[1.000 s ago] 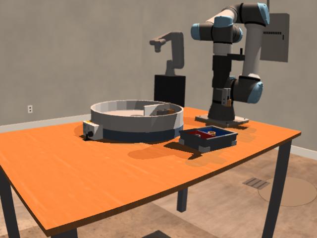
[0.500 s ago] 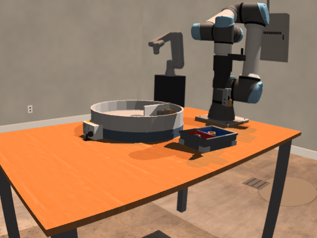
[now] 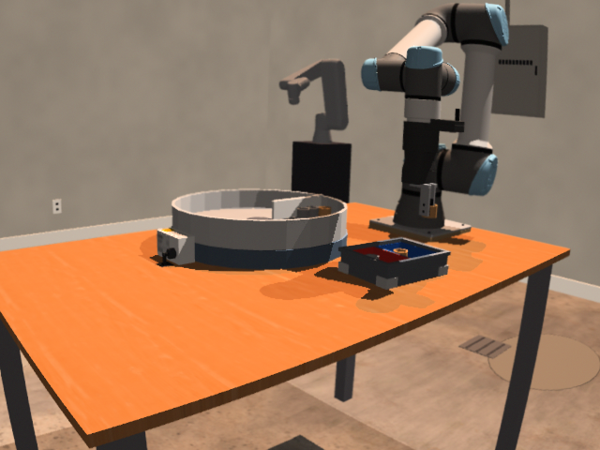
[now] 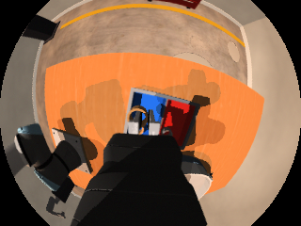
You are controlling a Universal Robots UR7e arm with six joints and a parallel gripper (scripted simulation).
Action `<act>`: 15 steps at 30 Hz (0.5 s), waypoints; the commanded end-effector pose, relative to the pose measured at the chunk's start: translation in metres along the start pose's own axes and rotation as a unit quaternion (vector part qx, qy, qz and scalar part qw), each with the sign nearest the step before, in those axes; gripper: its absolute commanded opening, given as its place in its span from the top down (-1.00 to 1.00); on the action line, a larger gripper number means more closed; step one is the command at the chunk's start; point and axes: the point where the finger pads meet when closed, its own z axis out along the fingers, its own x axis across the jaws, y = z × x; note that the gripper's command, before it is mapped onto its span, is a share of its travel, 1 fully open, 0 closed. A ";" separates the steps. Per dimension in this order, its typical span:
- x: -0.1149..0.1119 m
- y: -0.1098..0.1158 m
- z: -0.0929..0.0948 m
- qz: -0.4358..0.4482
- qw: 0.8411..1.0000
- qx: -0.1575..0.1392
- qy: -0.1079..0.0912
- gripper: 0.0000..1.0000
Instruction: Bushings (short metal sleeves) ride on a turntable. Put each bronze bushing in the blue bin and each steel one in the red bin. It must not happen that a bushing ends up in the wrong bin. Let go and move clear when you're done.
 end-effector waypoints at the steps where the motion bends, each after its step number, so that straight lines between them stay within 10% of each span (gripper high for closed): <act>1: 0.001 0.000 0.015 0.000 1.000 0.000 0.001 1.00; 15: 0.001 0.000 0.050 0.000 1.000 0.000 0.001 1.00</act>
